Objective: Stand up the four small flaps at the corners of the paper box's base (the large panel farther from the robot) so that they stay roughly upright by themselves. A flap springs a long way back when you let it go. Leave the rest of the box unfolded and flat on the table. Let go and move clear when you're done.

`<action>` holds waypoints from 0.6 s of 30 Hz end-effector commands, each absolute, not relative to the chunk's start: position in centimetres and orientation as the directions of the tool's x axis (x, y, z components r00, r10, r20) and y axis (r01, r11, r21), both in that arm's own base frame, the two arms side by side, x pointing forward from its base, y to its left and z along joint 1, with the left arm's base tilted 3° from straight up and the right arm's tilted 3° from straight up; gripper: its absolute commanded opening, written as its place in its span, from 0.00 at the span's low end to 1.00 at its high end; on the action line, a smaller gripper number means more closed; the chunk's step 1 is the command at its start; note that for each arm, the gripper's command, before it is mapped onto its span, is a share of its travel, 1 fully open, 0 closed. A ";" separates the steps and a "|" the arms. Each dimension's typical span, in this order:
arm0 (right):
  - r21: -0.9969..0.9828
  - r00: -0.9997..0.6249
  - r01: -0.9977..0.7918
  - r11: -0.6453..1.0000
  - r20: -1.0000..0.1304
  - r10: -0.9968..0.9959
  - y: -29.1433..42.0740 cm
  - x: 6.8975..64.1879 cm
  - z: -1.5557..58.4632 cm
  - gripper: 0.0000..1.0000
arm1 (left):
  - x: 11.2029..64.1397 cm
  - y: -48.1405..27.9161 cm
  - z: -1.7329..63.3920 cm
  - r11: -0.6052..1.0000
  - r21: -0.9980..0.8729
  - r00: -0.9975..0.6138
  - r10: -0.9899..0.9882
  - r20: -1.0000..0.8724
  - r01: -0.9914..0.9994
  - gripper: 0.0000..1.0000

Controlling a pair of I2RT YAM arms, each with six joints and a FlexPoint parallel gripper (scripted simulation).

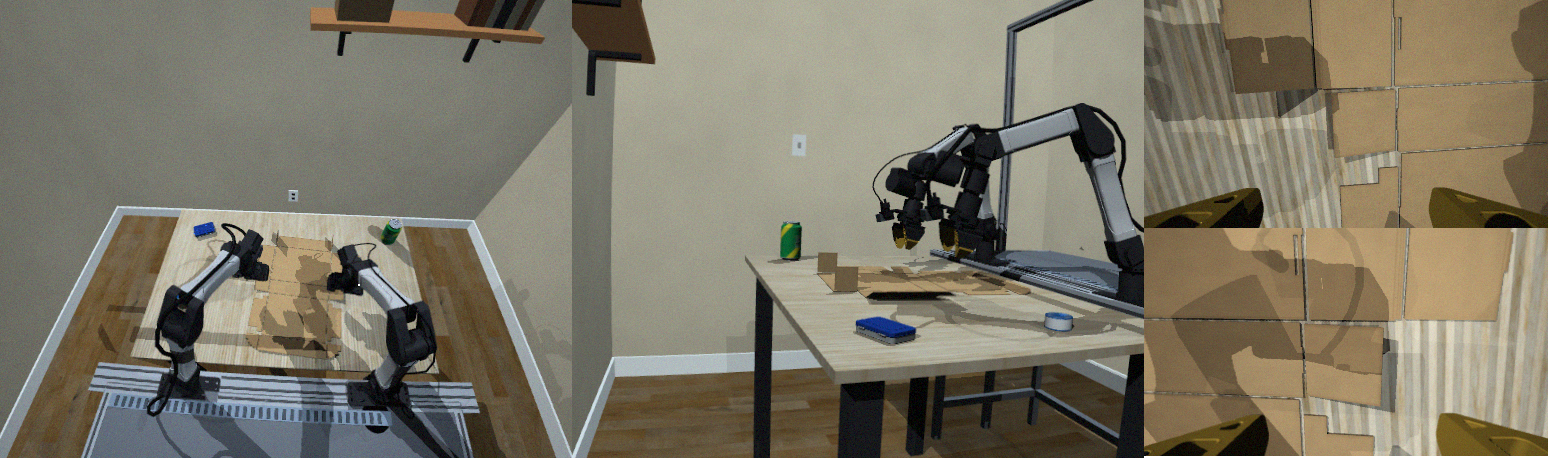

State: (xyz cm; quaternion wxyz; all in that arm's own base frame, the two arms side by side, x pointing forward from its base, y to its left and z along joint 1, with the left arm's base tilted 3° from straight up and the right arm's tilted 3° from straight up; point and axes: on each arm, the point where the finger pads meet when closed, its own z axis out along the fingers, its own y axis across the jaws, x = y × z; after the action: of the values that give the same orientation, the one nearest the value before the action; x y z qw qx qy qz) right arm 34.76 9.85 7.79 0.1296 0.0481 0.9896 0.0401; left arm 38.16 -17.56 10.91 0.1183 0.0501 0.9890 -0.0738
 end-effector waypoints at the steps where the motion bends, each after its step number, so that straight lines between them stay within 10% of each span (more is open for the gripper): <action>1: 0.103 -0.950 0.104 0.989 -0.285 0.129 10.7 35.8 5.7 0.77 | 39.3 -18.8 8.0 0.987 -0.139 -0.965 0.044 -0.259 0.082 0.77; 18: 0.132 -0.933 0.099 0.986 -0.334 0.138 10.4 36.6 8.8 0.77 | 40.3 -19.6 9.2 0.983 -0.162 -0.947 0.025 -0.321 0.081 0.77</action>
State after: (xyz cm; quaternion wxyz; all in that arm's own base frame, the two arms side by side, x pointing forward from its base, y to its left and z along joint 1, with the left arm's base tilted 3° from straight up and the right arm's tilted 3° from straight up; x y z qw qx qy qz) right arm 35.95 10.43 6.63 0.1507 0.0583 0.9857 0.0485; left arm 39.26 -20.16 6.74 0.1301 0.0378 0.9874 -0.0813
